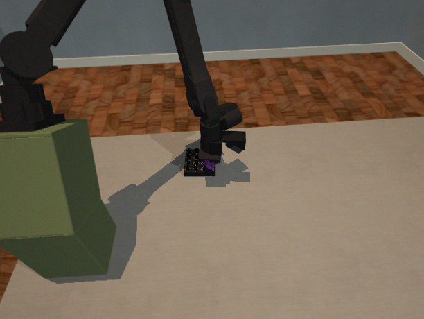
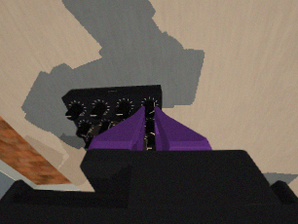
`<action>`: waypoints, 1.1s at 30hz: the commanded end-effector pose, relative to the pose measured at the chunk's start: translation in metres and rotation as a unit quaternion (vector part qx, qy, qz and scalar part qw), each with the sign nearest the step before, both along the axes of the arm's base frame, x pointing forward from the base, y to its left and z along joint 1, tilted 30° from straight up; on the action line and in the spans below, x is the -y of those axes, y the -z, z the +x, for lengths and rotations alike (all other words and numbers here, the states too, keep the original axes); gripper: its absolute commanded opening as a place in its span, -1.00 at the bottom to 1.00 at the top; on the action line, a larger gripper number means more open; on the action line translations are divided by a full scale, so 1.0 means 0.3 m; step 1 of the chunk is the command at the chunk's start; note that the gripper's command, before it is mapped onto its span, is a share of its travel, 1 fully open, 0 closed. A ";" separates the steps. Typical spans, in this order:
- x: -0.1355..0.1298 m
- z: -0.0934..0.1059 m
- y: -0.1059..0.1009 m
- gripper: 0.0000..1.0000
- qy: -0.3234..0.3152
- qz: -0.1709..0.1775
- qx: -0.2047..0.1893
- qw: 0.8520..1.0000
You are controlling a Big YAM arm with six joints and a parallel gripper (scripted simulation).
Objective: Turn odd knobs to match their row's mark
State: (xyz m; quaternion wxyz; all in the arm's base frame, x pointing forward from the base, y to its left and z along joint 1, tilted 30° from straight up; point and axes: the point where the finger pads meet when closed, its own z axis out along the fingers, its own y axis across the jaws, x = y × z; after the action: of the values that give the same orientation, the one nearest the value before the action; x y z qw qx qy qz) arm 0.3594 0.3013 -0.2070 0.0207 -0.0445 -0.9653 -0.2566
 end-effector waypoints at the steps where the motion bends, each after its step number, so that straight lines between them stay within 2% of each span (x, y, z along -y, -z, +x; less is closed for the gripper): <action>1: -0.015 0.021 -0.021 -0.85 0.004 0.006 0.008 1.000; 33: -0.015 0.021 -0.021 -0.85 -0.010 0.006 0.016 1.000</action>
State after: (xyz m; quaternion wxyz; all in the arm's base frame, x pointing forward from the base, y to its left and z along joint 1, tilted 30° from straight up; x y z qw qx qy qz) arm 0.3594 0.3013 -0.2071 0.0203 -0.0429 -0.9654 -0.2566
